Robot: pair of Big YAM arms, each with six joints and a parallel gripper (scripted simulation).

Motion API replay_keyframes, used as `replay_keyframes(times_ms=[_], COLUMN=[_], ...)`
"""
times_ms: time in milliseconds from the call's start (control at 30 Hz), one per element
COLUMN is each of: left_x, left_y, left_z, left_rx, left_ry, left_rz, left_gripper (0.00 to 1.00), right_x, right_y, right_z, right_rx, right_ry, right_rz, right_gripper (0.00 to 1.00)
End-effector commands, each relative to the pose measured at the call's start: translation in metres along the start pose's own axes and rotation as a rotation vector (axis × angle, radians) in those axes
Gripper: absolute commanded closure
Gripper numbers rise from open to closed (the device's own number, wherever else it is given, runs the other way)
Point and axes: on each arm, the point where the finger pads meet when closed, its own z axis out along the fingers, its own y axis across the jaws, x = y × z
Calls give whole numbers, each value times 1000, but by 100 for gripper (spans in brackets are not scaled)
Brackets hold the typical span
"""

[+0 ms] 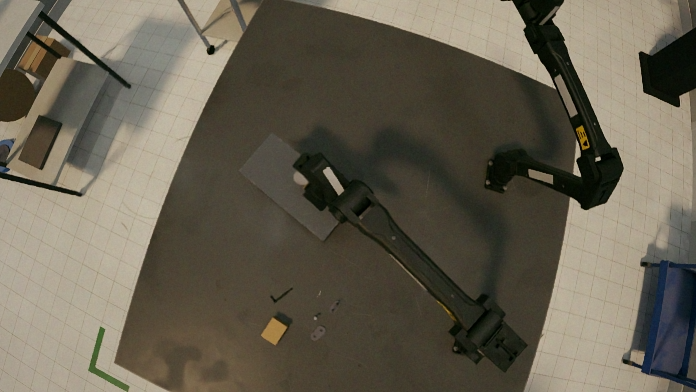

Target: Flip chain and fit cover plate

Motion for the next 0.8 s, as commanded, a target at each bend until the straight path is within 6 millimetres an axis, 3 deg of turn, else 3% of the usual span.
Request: replay_keyframes(times_ms=[0,767], left_x=[-27,-44], left_y=[-8,8], left_z=[-11,1], left_rx=[8,0], left_ry=[-45,-43], left_rz=[-1,-8], left_gripper=[77,77], right_x=[-14,-14], right_y=[5,5], right_z=[-4,-4], right_rx=[-9,-9], right_ry=[-30,-30], right_rz=[0,0], right_gripper=[0,0])
